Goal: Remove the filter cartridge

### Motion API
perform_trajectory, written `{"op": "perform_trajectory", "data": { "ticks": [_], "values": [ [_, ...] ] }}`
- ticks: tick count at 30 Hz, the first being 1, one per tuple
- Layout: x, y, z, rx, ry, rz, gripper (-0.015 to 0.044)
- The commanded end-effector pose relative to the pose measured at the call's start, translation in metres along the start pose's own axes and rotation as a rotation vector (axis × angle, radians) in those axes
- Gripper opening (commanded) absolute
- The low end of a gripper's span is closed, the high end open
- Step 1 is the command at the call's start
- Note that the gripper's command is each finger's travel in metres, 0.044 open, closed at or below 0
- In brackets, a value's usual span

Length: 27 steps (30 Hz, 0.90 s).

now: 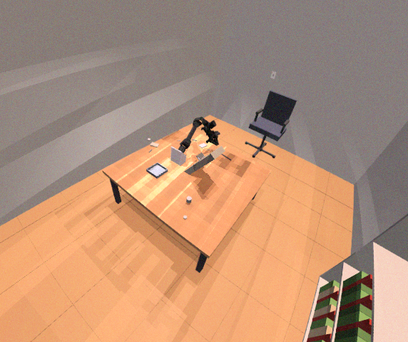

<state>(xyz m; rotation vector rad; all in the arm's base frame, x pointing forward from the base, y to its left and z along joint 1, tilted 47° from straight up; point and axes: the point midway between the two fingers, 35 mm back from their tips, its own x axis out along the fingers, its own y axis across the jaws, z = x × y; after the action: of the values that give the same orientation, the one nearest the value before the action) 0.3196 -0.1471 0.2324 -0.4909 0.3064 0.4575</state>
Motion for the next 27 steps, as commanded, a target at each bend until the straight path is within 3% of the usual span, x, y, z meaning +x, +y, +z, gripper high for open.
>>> {"op": "perform_trajectory", "data": {
  "ticks": [1, 6, 27],
  "values": [
    [-0.017, 0.01, -0.051, 0.112, 0.029, -0.001, 0.0107],
    [-0.043, 0.034, -0.108, 0.286, 0.028, -0.025, 0.0107],
    [-0.029, 0.034, -0.112, 0.291, 0.033, -0.023, 0.0107]
  ]
}}
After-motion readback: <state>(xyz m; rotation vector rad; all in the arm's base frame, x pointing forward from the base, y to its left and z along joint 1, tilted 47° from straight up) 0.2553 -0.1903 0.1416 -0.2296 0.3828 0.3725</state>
